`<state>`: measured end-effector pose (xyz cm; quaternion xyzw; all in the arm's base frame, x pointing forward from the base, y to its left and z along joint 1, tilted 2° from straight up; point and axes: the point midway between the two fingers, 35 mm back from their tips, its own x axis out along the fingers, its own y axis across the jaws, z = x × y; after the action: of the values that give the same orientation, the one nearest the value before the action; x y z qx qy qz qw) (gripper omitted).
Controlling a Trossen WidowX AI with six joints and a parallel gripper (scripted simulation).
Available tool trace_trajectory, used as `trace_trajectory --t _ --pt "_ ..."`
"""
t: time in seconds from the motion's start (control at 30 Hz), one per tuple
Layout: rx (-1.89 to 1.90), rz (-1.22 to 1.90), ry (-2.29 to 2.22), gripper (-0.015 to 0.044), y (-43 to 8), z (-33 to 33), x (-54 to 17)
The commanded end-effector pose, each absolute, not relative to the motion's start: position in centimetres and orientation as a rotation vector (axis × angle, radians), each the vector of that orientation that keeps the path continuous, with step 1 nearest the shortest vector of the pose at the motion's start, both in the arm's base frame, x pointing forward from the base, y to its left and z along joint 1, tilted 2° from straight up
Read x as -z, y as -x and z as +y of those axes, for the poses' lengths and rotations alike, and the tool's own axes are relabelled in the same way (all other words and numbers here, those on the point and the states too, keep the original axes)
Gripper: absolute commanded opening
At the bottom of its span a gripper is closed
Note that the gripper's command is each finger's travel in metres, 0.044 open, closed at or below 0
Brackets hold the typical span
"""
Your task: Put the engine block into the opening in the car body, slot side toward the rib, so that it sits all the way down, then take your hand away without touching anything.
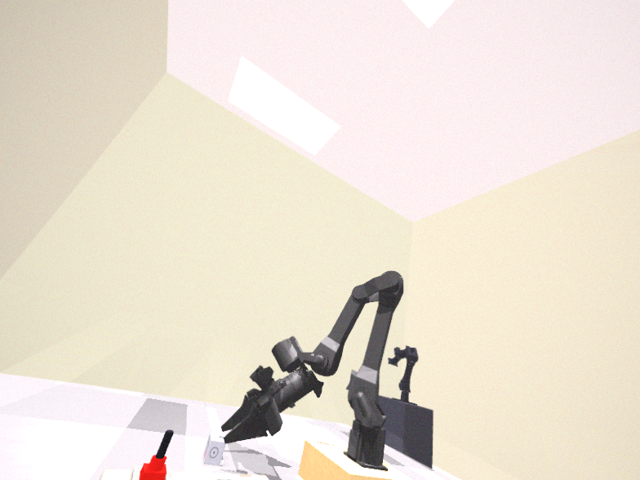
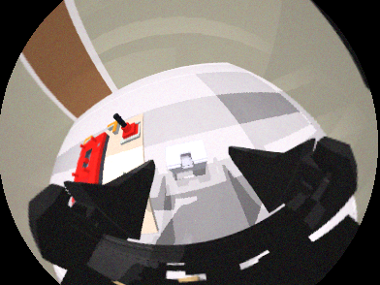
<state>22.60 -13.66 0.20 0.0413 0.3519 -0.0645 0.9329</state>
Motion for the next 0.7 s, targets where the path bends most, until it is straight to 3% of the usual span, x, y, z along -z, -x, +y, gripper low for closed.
trace_trajectory --t 0.0,0.67 --pt "0.132 0.82 -0.116 0.044 -23.7 -14.4 0.0" --pt "0.116 1.434 -0.125 0.044 -25.1 -13.7 -2.7"
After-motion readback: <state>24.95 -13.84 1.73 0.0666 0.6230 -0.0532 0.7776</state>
